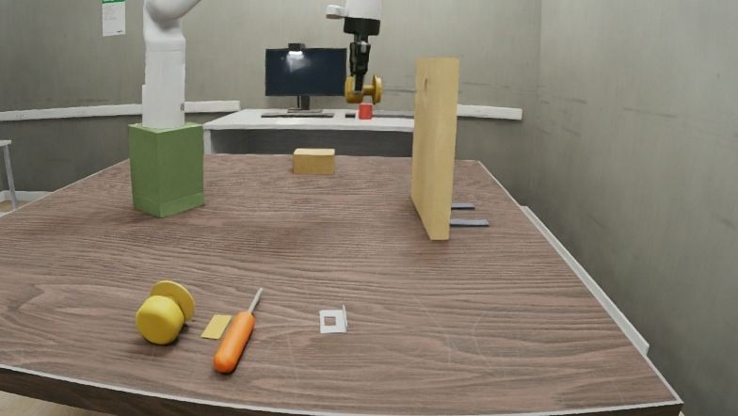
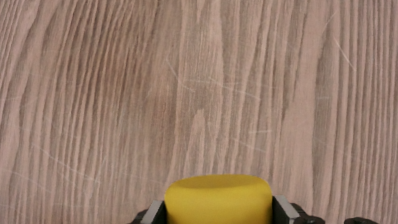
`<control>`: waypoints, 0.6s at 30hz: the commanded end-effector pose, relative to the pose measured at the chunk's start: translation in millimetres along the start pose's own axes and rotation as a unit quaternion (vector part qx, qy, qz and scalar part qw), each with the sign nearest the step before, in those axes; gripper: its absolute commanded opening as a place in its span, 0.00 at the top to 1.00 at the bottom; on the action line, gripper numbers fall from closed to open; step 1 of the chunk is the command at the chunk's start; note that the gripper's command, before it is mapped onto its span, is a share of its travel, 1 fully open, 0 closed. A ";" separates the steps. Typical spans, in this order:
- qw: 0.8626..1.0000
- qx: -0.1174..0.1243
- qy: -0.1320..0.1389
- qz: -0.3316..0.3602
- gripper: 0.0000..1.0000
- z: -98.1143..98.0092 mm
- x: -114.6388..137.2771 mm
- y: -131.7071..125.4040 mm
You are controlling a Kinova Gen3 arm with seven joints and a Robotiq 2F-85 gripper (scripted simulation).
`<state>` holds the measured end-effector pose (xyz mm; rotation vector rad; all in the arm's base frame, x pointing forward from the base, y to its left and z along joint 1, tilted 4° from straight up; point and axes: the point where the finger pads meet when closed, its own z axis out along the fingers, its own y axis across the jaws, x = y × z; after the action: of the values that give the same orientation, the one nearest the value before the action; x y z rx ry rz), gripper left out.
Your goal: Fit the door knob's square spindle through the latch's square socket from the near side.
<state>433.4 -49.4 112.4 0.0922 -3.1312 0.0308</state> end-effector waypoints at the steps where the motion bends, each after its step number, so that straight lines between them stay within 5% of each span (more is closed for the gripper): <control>1: 1.000 0.000 -0.001 0.005 0.37 -1.2 -0.3 -0.9; 18: 1.000 0.000 0.000 0.029 0.37 -3.7 0.3 -2.9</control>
<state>432.9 -51.8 115.3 0.0067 -3.1308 0.0296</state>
